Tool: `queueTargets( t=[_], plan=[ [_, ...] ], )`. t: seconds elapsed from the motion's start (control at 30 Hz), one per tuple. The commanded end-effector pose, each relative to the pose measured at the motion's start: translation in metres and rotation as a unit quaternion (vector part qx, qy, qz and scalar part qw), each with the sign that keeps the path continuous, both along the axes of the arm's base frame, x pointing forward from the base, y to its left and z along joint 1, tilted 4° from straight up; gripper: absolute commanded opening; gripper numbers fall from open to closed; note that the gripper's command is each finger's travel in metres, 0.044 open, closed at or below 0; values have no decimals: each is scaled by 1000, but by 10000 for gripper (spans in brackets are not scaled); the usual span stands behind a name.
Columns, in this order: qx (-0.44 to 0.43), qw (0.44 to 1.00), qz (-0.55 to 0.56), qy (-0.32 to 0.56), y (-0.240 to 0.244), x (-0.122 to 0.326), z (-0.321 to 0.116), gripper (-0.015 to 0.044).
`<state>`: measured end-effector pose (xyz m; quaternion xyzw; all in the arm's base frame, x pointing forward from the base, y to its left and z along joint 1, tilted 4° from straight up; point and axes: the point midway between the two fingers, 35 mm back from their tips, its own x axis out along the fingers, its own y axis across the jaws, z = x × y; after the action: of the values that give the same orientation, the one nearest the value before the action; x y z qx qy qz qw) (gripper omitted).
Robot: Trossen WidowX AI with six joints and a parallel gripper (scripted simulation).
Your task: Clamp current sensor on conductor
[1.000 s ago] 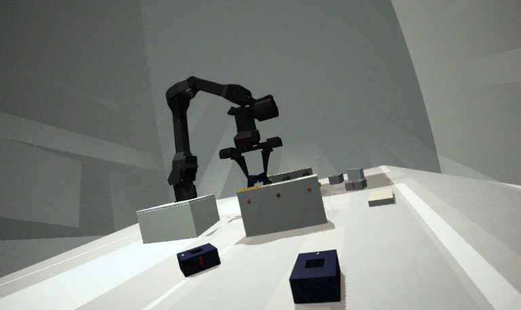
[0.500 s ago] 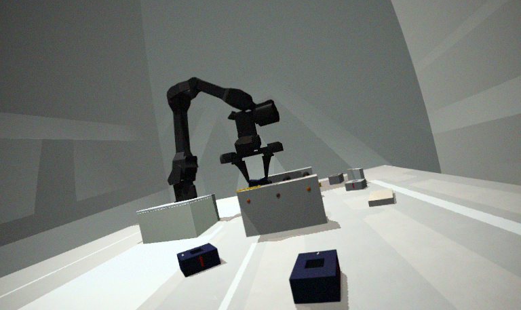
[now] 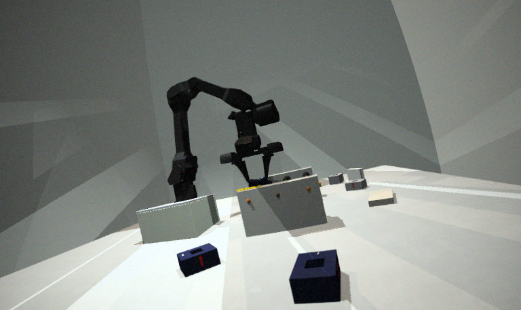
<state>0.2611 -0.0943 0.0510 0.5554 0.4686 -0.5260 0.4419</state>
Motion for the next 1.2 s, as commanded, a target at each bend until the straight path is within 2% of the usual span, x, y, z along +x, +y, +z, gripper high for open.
queueTargets(
  t=[0.0, 0.77, 1.17],
  plan=[
    [0, 1000, 0, 0, 0, 0, 0, 0],
    [0, 1000, 0, 0, 0, 0, 0, 0],
    [0, 1000, 0, 0, 0, 0, 0, 315]
  ],
)
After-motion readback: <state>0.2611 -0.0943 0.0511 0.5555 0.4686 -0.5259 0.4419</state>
